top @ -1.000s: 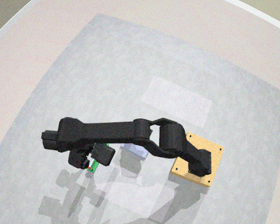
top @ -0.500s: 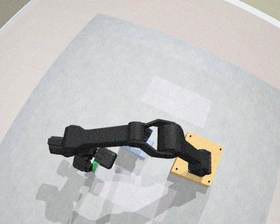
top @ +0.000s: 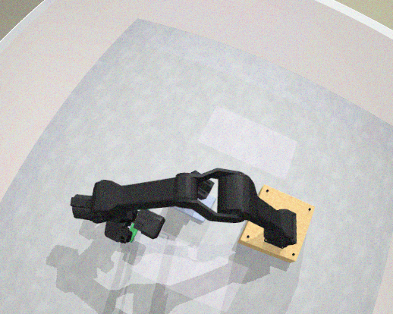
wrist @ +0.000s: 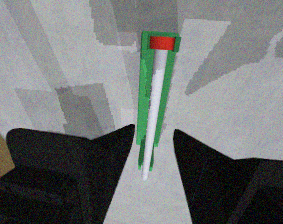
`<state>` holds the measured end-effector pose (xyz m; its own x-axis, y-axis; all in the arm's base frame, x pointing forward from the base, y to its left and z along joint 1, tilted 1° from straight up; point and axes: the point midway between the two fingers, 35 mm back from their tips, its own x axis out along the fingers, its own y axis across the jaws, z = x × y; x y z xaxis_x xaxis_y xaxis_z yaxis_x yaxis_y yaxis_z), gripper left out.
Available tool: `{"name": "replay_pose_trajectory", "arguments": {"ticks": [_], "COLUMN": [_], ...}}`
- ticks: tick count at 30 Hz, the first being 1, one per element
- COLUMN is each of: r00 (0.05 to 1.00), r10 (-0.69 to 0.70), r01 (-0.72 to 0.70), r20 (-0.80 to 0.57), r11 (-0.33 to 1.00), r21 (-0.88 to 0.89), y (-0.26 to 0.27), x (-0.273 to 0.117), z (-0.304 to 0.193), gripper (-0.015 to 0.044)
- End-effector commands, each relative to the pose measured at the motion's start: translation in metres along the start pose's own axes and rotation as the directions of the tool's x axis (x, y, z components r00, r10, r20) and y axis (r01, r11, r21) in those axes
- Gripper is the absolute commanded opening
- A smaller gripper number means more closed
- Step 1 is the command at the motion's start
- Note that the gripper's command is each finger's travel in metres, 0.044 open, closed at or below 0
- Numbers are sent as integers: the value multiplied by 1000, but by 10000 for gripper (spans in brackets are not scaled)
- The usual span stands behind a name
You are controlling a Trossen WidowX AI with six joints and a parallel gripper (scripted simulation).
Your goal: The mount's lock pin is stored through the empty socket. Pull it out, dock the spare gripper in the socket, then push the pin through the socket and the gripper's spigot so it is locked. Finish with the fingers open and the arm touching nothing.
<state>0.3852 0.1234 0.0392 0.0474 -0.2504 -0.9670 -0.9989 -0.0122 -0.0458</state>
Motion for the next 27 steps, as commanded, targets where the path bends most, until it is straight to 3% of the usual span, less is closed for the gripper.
{"name": "replay_pose_trajectory", "arguments": {"ticks": [1,19,26,27], "r00": [1000,1000,1000,1000], "r10": [5,5,5,5], "r01": [-5,-5,-5,-5], "r20": [-8,-8,-8,-8], "r11": [1000,1000,1000,1000], "r21": [-5,-5,-5,-5], "y": [1,3,3,3], "x": [9,28,28,28], "z": [1,5,5,5], "gripper": [180,180,0,0]}}
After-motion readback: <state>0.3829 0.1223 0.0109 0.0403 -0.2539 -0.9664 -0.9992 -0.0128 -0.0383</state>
